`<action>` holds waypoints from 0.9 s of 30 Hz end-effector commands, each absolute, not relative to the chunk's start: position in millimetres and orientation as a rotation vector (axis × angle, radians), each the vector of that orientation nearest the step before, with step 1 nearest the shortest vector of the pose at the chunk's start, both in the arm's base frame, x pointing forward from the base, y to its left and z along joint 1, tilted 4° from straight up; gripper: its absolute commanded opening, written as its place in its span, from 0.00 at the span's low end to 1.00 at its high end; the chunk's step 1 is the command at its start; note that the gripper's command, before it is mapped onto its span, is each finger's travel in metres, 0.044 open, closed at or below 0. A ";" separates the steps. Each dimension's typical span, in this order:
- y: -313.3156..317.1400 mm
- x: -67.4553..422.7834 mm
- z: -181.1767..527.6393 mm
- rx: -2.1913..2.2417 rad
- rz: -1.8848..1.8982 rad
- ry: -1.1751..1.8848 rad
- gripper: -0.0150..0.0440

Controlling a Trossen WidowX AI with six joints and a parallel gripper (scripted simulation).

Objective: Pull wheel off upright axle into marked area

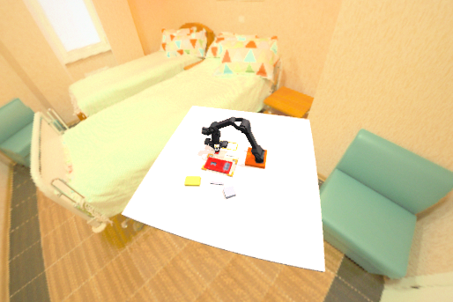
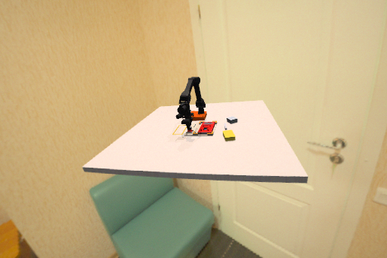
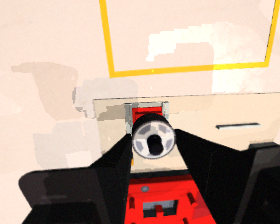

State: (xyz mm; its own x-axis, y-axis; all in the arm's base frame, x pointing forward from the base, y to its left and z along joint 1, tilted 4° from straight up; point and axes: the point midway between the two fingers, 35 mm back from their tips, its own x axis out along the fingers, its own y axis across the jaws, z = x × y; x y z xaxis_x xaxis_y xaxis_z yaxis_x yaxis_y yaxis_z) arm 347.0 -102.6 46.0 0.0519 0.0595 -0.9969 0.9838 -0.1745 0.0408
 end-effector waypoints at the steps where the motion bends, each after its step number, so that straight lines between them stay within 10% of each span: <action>1: -102.5 346.6 47.0 1.406 -1.271 1.136 0.31; 27: -103.2 346.5 55.5 1.408 -1.271 1.134 0.25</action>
State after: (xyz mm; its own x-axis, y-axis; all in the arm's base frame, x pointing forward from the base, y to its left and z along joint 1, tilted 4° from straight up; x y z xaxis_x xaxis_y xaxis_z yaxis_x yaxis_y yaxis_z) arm 347.6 -103.3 50.9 0.0520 0.0598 -0.9969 0.9836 -0.1760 0.0408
